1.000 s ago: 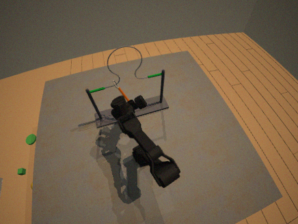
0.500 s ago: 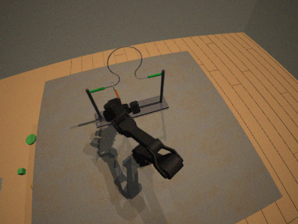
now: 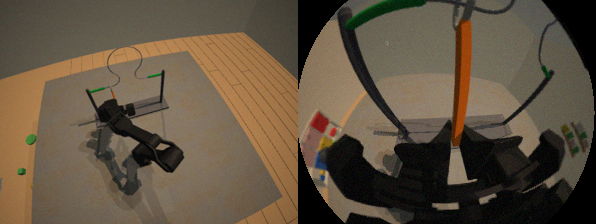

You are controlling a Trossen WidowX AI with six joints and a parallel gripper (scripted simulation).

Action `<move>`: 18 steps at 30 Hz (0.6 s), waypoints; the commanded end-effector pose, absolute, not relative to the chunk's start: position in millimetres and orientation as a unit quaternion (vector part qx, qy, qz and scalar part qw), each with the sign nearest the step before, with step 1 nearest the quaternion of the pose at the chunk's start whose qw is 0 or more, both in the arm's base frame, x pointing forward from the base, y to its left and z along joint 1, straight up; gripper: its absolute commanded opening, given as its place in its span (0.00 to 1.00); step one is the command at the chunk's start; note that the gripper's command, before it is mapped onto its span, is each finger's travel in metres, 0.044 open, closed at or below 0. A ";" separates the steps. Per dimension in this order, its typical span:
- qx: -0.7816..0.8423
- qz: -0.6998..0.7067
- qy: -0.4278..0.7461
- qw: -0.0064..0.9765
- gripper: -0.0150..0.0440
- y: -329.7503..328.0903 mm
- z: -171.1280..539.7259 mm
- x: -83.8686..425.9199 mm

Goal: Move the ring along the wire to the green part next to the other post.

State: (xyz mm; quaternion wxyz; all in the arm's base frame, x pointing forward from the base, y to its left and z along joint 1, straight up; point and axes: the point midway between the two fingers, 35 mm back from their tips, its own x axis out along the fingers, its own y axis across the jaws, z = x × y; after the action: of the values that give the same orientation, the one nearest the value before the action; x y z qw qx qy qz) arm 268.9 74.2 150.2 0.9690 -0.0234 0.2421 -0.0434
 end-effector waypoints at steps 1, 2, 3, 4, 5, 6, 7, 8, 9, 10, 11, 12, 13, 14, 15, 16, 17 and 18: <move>-0.017 -0.043 0.241 0.969 0.00 79.6 151.9 269.3; -0.016 -0.043 0.241 0.969 0.00 80.8 151.9 269.2; -0.014 -0.042 0.241 0.970 0.00 82.7 151.9 269.1; -0.014 -0.042 0.241 0.970 0.00 84.2 151.9 269.1; -0.013 -0.042 0.241 0.970 0.00 85.3 151.9 269.0; -0.013 -0.042 0.241 0.970 0.00 86.5 151.9 269.0; -0.012 -0.042 0.240 0.970 0.00 87.6 151.9 268.9; -0.012 -0.042 0.240 0.970 0.00 88.7 151.9 268.9; -0.012 -0.042 0.240 0.970 0.00 89.7 151.9 268.9; -0.011 -0.042 0.240 0.970 0.00 90.8 151.9 268.8; -0.011 -0.042 0.240 0.970 0.00 91.8 151.9 268.8; -0.011 -0.042 0.240 0.970 0.00 92.9 151.9 268.7; -0.011 -0.042 0.240 0.970 0.00 93.9 151.9 268.7; -0.011 -0.042 0.240 0.970 0.00 95.0 151.9 268.6; -0.011 -0.042 0.240 0.970 0.00 96.0 151.9 268.6; -0.011 -0.042 0.240 0.970 0.00 97.0 151.9 268.6; -0.011 -0.042 0.239 0.970 0.00 98.0 151.9 268.5; -0.011 -0.042 0.239 0.970 0.00 99.0 151.9 268.5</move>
State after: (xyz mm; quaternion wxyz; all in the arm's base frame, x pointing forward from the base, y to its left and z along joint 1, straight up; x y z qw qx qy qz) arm 268.1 95.7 150.2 0.9696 -0.0119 0.2408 -0.0415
